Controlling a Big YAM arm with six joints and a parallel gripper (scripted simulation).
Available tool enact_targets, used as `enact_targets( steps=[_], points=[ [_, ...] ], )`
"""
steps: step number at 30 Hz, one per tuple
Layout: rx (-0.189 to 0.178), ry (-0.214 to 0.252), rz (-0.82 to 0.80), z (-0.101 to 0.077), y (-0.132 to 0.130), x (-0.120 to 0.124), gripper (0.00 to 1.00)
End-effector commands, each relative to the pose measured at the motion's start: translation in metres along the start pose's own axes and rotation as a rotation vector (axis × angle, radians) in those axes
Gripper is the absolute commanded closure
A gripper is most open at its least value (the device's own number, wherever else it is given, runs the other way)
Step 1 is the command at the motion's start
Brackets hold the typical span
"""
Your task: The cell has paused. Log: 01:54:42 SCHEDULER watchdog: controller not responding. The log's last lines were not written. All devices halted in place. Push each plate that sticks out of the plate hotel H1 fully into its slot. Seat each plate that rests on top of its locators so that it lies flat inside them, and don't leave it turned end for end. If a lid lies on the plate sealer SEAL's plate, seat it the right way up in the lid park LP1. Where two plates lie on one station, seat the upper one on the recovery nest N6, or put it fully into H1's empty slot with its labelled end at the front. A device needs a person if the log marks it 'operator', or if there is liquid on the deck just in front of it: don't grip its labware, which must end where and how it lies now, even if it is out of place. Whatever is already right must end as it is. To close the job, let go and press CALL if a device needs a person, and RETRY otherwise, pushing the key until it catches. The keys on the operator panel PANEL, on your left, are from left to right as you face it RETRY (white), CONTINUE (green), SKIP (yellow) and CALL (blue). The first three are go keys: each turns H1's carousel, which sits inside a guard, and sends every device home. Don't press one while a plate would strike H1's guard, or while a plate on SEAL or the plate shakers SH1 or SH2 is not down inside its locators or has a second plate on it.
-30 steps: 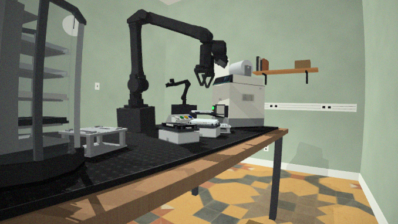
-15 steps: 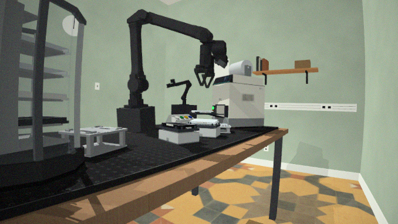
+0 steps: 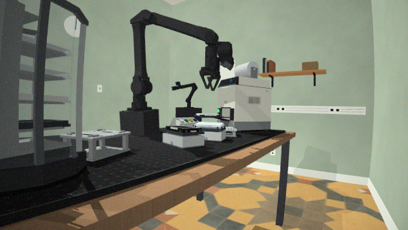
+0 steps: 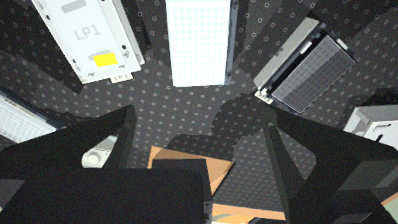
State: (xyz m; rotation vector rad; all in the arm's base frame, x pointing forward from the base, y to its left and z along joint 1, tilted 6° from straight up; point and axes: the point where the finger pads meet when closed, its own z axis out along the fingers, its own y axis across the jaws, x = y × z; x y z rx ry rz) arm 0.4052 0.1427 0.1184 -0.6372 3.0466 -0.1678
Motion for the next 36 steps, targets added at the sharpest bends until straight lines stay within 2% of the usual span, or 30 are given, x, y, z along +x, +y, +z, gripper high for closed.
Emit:
enact_targets(
  steps=[1, 3, 6, 10, 20, 22, 23, 24, 27, 28, 30, 34, 36],
  points=[
    [-0.003, 0.002, 0.001, 0.019, -0.004, -0.003, 0.0],
    [-0.003, 0.001, -0.002, 0.029, -0.003, -0.003, 0.0],
    [-0.003, 0.0, -0.014, 0.033, 0.004, -0.004, 0.0],
    [-0.003, 0.002, 0.0, 0.054, -0.004, -0.003, 0.0],
    [-0.003, 0.003, 0.001, 0.105, -0.004, -0.003, 0.0],
    [-0.003, 0.003, 0.001, 0.105, -0.004, -0.003, 0.0],
    [-0.002, -0.021, -0.005, 0.1, -0.001, -0.006, 0.0],
    [-0.003, 0.002, -0.009, 0.114, 0.0, -0.003, 0.0],
    [-0.004, 0.003, 0.001, 0.128, -0.004, -0.003, 0.0],
    [-0.004, 0.003, 0.001, 0.128, -0.003, -0.003, 0.0],
    [0.0, -0.046, -0.001, 0.109, -0.002, -0.014, 0.0],
    [-0.001, -0.035, -0.003, 0.11, -0.001, -0.01, 0.0],
    [-0.002, -0.022, -0.003, 0.12, -0.001, -0.006, 0.0]
  ],
)
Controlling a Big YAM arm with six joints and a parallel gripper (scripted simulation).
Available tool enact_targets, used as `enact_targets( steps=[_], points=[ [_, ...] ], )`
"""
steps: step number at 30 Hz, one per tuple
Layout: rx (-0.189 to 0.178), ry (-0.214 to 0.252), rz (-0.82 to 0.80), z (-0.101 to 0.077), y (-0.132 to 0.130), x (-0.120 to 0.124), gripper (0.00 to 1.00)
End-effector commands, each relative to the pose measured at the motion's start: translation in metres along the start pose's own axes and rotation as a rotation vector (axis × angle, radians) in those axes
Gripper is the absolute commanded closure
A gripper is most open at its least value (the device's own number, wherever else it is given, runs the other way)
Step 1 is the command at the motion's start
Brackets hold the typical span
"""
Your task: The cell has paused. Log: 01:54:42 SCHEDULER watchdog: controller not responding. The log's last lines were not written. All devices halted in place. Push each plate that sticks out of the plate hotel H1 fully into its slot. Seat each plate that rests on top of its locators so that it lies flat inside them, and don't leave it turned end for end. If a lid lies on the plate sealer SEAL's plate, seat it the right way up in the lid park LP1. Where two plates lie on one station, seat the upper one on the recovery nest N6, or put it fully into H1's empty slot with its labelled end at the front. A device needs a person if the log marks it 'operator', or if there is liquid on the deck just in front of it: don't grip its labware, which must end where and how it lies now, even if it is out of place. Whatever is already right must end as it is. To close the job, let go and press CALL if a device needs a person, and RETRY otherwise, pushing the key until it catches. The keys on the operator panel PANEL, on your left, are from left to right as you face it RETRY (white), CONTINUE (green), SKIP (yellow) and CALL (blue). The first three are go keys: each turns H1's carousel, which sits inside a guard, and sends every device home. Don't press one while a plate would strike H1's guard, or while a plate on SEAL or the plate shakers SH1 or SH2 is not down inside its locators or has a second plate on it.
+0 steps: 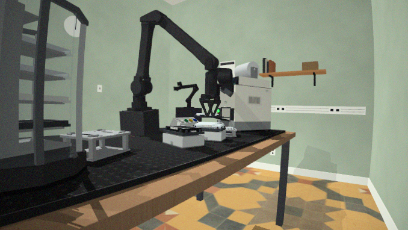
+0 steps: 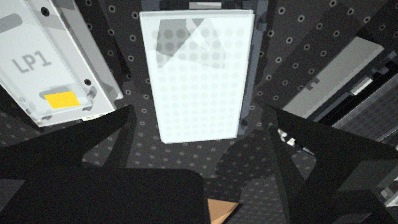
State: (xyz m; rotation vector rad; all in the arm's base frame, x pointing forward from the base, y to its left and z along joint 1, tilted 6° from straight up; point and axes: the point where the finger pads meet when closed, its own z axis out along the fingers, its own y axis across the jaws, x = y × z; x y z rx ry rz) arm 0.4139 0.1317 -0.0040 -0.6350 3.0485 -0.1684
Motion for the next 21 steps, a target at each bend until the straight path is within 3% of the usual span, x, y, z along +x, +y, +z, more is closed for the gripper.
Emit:
enact_targets(
  steps=[1, 8, 11, 16, 20, 21],
  points=[
    [-0.003, -0.01, -0.005, 0.004, -0.001, -0.001, 0.0],
    [-0.004, 0.001, -0.001, 0.015, -0.003, 0.001, 0.0],
    [-0.002, -0.025, -0.002, 0.01, -0.003, -0.006, 0.0],
    [-0.004, 0.001, -0.001, 0.026, -0.003, 0.002, 0.0],
    [-0.003, -0.008, -0.002, 0.025, -0.002, 0.001, 0.0],
    [0.0, -0.052, 0.0, 0.01, -0.003, -0.013, 0.0]
  ],
)
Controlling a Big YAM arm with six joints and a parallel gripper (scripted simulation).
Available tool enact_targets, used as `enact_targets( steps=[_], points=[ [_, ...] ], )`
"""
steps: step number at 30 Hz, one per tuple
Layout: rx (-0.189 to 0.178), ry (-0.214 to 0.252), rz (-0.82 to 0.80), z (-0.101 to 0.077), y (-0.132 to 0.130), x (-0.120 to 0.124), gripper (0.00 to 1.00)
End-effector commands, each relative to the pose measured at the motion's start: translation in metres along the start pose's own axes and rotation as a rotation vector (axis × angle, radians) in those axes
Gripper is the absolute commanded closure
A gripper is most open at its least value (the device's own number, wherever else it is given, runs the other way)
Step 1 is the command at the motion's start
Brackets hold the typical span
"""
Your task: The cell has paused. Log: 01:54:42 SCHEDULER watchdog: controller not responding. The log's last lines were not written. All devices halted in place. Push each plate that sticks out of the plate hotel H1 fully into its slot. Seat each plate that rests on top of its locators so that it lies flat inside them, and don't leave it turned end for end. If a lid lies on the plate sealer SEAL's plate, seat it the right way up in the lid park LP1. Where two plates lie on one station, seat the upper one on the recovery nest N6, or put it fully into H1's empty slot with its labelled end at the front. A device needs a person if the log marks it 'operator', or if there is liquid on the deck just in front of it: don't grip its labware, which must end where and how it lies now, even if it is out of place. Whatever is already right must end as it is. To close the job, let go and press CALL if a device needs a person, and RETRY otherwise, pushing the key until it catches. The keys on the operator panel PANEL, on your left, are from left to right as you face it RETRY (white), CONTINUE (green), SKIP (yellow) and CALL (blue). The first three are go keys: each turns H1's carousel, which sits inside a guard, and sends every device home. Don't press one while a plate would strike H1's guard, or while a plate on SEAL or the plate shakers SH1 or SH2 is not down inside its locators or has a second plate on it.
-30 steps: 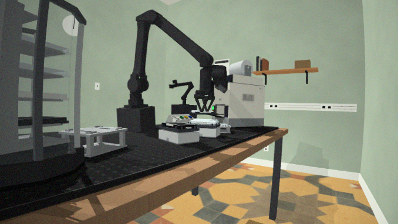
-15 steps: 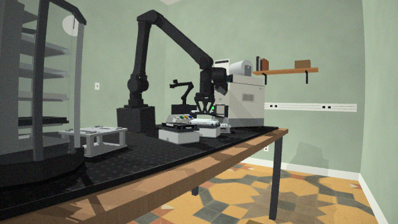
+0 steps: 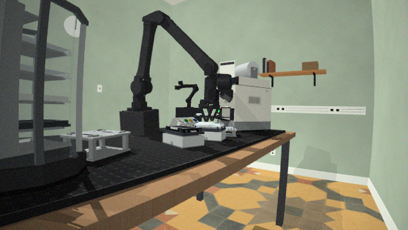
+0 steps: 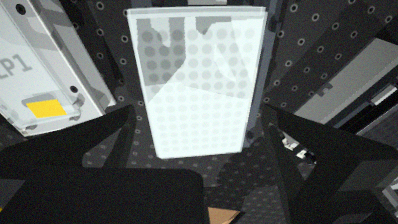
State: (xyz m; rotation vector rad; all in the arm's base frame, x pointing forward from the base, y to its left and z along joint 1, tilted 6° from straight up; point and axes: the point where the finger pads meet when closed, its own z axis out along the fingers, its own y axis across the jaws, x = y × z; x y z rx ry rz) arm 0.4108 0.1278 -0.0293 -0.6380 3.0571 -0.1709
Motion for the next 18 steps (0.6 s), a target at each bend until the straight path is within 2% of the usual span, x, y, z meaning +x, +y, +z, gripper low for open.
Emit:
enact_targets(
  steps=[1, 2, 4, 8, 11, 14, 16, 17, 18],
  points=[
    [0.0, -0.042, 0.0, -0.006, -0.003, -0.014, 0.0],
    [-0.002, -0.019, -0.002, 0.004, -0.002, -0.007, 0.0],
    [-0.003, -0.008, -0.001, 0.01, -0.002, -0.002, 0.0],
    [-0.003, -0.008, -0.001, 0.015, -0.002, -0.002, 0.0],
    [-0.001, -0.036, 0.0, 0.009, -0.003, -0.011, 0.0],
    [-0.002, -0.014, 0.001, 0.022, -0.004, -0.005, 0.0],
    [-0.002, -0.014, 0.001, 0.022, -0.004, -0.005, 0.0],
    [0.0, -0.043, -0.001, 0.01, -0.002, -0.009, 0.0],
    [-0.001, -0.03, -0.003, 0.017, -0.001, -0.007, 0.0]
  ],
)
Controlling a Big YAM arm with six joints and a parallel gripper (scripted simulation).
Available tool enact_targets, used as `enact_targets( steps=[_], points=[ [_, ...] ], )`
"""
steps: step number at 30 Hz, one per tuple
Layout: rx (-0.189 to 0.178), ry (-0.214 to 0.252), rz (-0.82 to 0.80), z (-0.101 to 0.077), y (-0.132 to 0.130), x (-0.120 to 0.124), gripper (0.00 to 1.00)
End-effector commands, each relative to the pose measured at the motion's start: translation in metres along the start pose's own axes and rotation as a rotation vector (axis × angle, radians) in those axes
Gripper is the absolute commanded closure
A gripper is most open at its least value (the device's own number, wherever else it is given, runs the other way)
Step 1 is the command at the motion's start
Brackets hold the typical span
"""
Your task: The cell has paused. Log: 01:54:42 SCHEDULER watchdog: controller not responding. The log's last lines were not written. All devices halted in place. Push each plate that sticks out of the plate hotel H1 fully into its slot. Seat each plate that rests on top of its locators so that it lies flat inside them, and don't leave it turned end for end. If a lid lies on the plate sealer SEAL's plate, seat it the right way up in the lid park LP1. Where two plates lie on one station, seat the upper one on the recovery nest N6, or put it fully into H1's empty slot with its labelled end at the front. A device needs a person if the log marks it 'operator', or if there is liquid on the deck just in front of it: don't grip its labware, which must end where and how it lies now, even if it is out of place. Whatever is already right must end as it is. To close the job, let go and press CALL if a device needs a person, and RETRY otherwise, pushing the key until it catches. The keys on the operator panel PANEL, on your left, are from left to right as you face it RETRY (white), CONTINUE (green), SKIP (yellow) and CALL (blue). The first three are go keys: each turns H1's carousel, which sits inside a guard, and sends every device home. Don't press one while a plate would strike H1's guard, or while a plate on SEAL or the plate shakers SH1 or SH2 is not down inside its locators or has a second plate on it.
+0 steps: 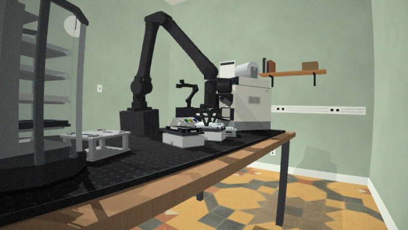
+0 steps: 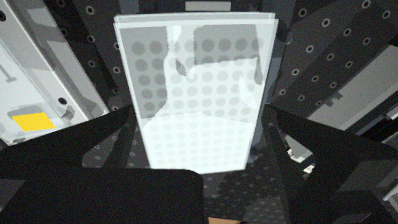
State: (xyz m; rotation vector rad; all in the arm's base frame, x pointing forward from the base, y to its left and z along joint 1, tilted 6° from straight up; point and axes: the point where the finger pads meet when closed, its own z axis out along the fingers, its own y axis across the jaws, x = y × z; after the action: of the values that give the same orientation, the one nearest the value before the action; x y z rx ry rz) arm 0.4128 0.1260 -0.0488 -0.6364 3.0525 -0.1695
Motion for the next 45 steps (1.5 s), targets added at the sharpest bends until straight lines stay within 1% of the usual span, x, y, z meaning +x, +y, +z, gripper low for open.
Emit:
enact_targets(
  steps=[1, 2, 3, 4, 12, 13, 15, 22, 45],
  points=[
    [-0.002, -0.019, -0.004, 0.003, -0.001, -0.007, 0.0],
    [-0.003, -0.008, -0.004, 0.008, -0.001, -0.004, 0.0],
    [-0.003, -0.006, -0.003, 0.009, -0.001, -0.002, 0.0],
    [0.001, -0.032, 0.002, -0.004, -0.001, -0.013, 0.0],
    [0.001, -0.032, 0.002, -0.004, -0.001, -0.013, 0.0],
    [0.001, -0.032, 0.002, -0.004, -0.001, -0.013, 0.02],
    [0.001, -0.032, 0.002, -0.004, -0.001, -0.013, 0.02],
    [0.001, -0.032, 0.002, -0.004, -0.001, -0.013, 0.16],
    [0.001, -0.032, 0.002, -0.004, -0.001, -0.013, 0.16]
  ],
)
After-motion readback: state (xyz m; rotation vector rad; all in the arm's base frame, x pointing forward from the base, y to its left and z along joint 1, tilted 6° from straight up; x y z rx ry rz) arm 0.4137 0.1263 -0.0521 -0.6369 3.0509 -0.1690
